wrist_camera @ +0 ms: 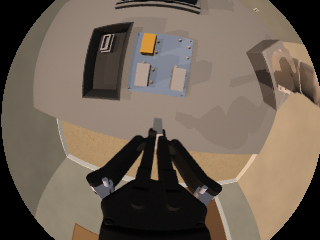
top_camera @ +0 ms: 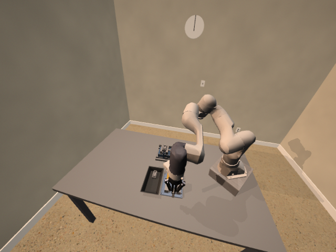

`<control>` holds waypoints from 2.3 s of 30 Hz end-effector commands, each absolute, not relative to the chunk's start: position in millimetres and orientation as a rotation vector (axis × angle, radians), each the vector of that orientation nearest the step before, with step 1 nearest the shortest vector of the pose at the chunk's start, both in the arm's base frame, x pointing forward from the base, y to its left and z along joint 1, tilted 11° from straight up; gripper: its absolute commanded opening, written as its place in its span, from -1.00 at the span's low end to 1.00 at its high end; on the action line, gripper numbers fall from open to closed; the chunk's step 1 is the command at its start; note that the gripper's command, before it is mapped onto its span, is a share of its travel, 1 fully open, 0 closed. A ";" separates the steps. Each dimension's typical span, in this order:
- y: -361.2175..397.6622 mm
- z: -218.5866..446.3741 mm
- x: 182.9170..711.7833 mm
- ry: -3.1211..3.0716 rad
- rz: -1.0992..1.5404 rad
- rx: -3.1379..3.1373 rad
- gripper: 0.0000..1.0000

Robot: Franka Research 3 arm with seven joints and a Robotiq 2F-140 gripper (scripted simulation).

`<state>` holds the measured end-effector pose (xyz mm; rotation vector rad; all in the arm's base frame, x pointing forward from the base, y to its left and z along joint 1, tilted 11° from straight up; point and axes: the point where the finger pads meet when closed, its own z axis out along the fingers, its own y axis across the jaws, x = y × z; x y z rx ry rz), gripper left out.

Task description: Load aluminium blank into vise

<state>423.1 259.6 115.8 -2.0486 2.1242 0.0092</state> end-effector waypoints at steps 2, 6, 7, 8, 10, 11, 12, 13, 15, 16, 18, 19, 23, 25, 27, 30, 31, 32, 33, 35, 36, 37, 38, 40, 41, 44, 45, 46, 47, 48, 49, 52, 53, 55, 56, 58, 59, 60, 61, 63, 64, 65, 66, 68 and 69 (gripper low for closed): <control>260.4 115.4 423.8 2.128 0.008 -2.042 -1.00; 260.4 115.4 423.8 2.128 0.008 -2.042 -1.00; 260.4 115.4 423.8 2.128 0.008 -2.042 -1.00; 260.4 115.4 423.8 2.128 0.008 -2.042 -1.00; 260.4 115.4 423.8 2.128 0.008 -2.042 -1.00; 260.4 115.4 423.8 2.128 0.008 -2.042 -1.00; 260.4 115.4 423.8 2.128 0.008 -2.042 -1.00; 260.4 115.4 423.8 2.128 0.008 -2.042 -1.00; 260.4 115.4 423.8 2.128 0.008 -2.042 -1.00; 260.4 115.4 423.8 2.128 0.008 -2.042 -1.00; 260.4 115.4 423.8 2.128 0.008 -2.042 -1.00; 260.4 115.4 423.8 2.128 0.008 -2.042 -1.00; 260.4 115.4 423.8 2.128 0.008 -2.042 -1.00; 260.4 115.5 423.8 2.128 0.008 -2.042 -1.00; 260.4 115.8 423.7 2.128 0.008 -2.042 -1.00; 260.3 116.7 423.6 2.128 0.008 -2.042 -1.00; 260.3 116.7 423.6 2.128 0.008 -2.042 -1.00; 260.2 117.4 423.5 2.128 0.008 -2.042 -1.00; 260.0 118.2 423.4 2.128 0.008 -2.042 -1.00; 259.7 120.5 423.1 2.128 0.008 -2.042 -1.00; 259.5 121.9 422.9 2.128 0.008 -2.042 -1.00; 259.3 123.4 422.7 2.128 0.008 -2.042 -1.00; 259.1 125.2 422.5 2.128 0.008 -2.042 -1.00; 258.5 129.3 421.9 2.128 0.008 -2.042 -1.00; 258.2 131.5 421.6 2.128 0.008 -2.042 -1.00; 257.1 139.0 420.6 2.128 0.008 -2.042 -1.00; 256.8 141.7 420.2 2.128 0.008 -2.042 -1.00; 256.4 144.4 419.8 2.128 0.008 -2.042 -1.00; 256.4 144.4 419.8 2.128 0.008 -2.042 -1.00; 256.4 144.4 419.8 2.128 0.008 -2.042 -1.00; 256.0 147.2 419.5 2.128 0.008 -2.042 -1.00; 254.8 155.6 418.3 2.128 0.008 -2.042 -1.00; 254.4 158.4 417.9 2.128 0.008 -2.042 -1.00; 253.7 163.6 417.2 2.128 0.008 -2.042 -1.00; 253.4 166.1 416.9 2.128 0.008 -2.042 -1.00; 252.7 170.7 416.3 2.128 0.008 -2.042 -1.00; 252.4 172.7 416.0 2.128 0.008 -2.042 -1.00; 252.2 174.6 415.7 2.128 0.008 -2.042 -1.00; 252.0 176.3 415.5 2.128 0.008 -2.042 -1.00; 251.6 179.1 415.1 2.128 0.008 -2.042 -1.00; 251.6 179.1 415.1 2.128 0.008 -2.042 -1.00; 251.6 179.1 415.1 2.128 0.008 -2.042 -1.00; 251.4 180.2 415.0 2.128 0.008 -2.042 -1.00; 251.2 181.8 414.7 2.128 0.008 -2.042 -1.00; 251.1 182.3 414.7 2.128 0.008 -2.042 -1.00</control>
